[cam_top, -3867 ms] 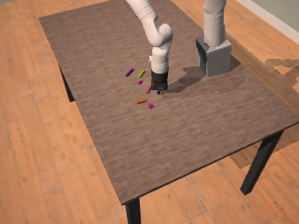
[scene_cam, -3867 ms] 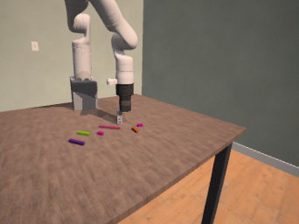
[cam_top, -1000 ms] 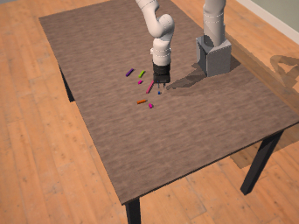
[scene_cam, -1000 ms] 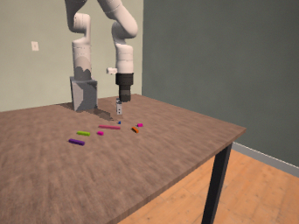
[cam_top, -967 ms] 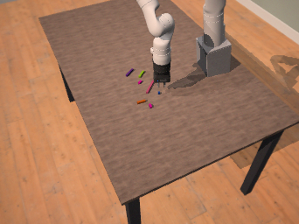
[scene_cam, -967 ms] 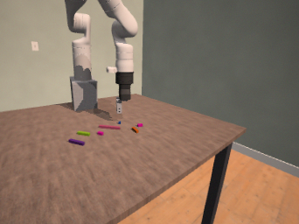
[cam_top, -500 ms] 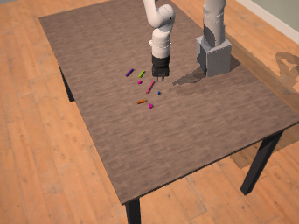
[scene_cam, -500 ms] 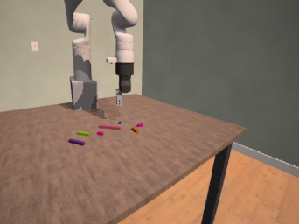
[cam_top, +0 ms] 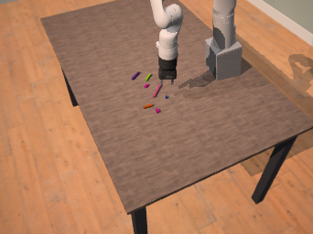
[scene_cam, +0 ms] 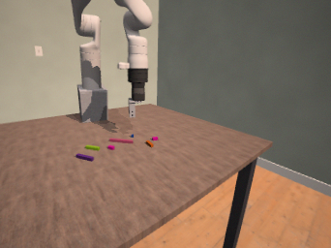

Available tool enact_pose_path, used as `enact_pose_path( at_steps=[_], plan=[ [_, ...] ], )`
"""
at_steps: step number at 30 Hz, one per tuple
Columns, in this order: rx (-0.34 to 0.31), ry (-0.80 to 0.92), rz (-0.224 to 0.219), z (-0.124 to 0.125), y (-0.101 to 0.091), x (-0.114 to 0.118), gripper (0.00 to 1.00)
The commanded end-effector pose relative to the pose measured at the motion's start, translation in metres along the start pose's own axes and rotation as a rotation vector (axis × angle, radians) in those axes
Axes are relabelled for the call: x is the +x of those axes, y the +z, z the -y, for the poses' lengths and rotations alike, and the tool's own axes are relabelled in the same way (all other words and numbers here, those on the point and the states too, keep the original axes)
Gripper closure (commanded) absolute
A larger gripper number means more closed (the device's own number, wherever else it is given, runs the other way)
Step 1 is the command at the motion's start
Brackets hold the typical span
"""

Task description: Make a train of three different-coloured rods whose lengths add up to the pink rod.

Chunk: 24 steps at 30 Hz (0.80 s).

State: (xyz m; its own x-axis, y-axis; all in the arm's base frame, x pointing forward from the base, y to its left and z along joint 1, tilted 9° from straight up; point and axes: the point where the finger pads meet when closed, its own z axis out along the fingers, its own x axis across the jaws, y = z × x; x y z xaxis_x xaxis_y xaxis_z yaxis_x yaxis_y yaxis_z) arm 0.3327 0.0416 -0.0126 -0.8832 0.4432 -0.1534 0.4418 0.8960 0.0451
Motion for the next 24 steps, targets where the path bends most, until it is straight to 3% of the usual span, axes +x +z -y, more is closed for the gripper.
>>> enact_pose_path(
  at_steps=[1,16,24],
  plan=[
    [-0.001,0.0,0.001,0.0,0.0,0.0,0.0],
    [0.001,0.054,0.002,0.005,0.002,-0.01,0.0],
    [0.004,0.362,0.002,0.042,0.015,-0.06,0.0]
  ],
)
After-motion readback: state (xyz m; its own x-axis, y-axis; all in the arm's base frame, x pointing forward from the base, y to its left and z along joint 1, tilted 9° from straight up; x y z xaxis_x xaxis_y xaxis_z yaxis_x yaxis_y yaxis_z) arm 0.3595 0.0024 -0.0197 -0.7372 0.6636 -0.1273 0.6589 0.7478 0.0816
